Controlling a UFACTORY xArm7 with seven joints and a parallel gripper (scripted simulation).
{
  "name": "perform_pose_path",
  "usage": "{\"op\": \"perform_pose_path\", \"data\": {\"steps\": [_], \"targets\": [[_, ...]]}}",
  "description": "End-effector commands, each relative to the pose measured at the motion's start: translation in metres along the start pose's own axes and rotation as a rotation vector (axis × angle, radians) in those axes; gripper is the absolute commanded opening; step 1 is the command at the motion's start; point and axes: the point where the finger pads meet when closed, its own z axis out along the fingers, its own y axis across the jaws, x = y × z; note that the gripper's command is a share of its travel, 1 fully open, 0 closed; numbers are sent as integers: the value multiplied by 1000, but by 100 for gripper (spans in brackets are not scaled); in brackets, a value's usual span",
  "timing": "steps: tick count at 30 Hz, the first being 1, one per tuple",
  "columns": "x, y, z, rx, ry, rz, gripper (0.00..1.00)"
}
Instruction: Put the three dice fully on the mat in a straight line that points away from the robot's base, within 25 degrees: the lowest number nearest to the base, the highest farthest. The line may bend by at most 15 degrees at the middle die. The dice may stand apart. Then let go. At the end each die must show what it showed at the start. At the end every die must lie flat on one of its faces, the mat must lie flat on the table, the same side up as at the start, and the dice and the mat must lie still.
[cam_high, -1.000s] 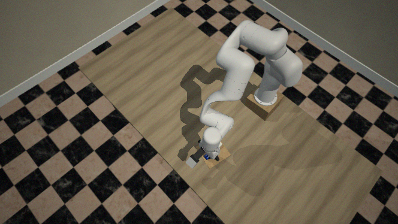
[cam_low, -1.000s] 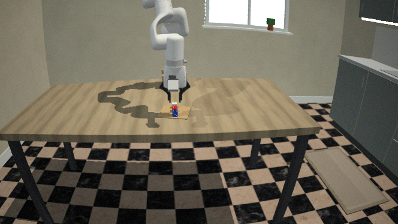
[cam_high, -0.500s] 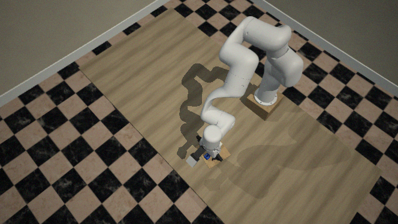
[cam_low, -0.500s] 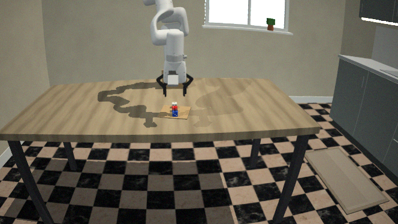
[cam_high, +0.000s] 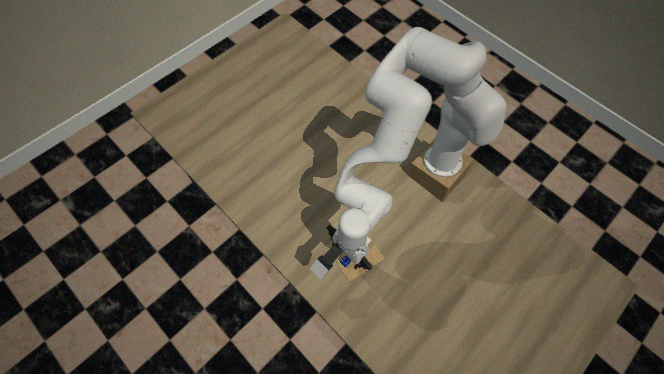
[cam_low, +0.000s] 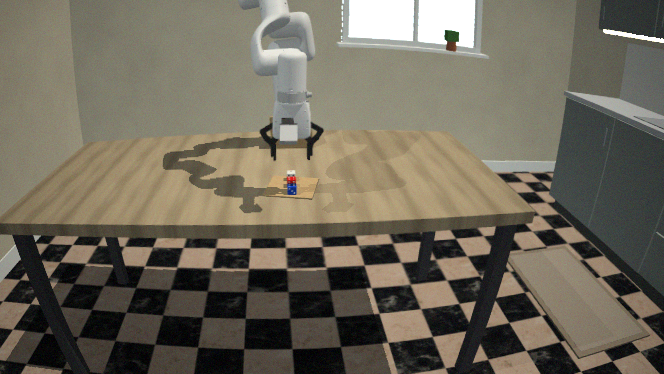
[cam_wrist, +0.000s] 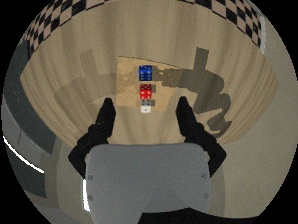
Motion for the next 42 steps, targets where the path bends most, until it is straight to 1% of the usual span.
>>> {"op": "perform_pose_path", "data": {"steps": [1,5,9,18,20,24,27,31,42], "targets": [[2,0,-2,0,5,0,100],[2,0,-3,0,5,0,100],[2,0,-12,0,5,0,100],[1,0,-54,0,5,0,100],[1,0,-54,0,5,0,100],[1,0,-71,0,5,0,100],[1,0,-79,0,5,0,100],[1,0,-84,0,5,0,100],[1,0,-84,0,5,0,100]]}}
